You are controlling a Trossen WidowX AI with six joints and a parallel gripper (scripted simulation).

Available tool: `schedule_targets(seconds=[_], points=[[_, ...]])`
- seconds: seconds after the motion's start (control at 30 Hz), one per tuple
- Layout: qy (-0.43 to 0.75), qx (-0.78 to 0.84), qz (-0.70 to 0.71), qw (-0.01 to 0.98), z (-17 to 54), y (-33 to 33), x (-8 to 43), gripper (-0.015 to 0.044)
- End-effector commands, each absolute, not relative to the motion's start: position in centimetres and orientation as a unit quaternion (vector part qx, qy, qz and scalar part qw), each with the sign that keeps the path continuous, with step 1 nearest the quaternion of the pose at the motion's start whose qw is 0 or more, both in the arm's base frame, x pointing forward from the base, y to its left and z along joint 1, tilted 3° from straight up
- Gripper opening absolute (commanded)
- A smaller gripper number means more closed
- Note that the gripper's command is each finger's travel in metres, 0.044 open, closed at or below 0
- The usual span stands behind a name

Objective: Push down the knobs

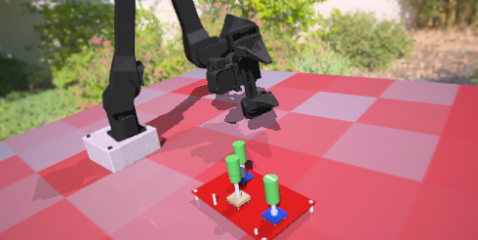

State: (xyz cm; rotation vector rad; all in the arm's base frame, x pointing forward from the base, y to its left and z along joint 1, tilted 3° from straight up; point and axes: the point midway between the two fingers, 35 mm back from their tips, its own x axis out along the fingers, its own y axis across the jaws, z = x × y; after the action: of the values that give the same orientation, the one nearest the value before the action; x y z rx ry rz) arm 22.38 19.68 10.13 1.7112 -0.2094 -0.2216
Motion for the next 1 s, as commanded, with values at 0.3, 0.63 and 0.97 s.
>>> schedule_targets(seconds=[0.3, 0.63, 0.97], points=[[-0.057, 0.653, -0.121, 0.746, 9.9, 20.2, 24.2, 0.0138], [-0.009, 0.52, -0.143, 0.842, 9.6, 20.5, 26.4, 0.0], [0.047, 0.374, -0.158, 0.913, 9.3, 20.4, 28.6, 0.0]])
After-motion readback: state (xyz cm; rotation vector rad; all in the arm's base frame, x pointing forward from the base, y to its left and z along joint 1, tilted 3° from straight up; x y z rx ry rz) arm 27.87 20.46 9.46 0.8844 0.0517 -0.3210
